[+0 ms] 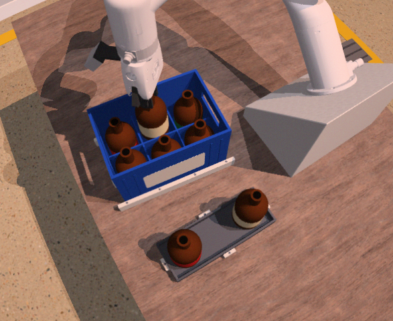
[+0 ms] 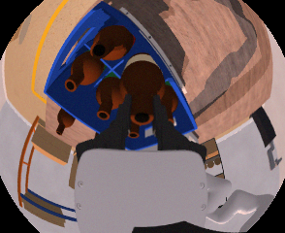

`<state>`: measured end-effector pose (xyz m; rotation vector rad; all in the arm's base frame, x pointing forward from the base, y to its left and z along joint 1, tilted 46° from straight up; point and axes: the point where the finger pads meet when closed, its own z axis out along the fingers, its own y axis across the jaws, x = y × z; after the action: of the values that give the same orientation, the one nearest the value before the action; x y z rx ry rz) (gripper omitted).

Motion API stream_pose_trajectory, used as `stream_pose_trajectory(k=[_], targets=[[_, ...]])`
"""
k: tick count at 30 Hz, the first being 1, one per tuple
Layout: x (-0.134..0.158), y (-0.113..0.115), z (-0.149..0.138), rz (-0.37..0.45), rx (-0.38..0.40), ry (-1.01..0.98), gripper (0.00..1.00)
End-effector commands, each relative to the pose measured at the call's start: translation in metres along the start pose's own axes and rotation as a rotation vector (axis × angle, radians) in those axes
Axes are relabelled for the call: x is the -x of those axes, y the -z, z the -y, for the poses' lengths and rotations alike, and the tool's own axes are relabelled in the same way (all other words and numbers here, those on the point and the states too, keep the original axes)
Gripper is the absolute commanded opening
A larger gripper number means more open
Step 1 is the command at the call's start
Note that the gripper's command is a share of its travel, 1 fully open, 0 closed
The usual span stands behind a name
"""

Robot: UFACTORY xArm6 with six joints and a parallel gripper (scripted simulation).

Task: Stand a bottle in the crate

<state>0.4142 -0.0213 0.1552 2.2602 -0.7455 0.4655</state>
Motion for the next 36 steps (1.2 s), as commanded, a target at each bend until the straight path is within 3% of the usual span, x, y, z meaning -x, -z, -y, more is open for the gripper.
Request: stream_pose_trajectory(k=[1,36], targets=[[-0.001,-0.004,0.001,-0.002,-0.003,-0.001,0.0],[-0.001,-0.031,0.001,-0.002,-0.003,-0.001,0.0]])
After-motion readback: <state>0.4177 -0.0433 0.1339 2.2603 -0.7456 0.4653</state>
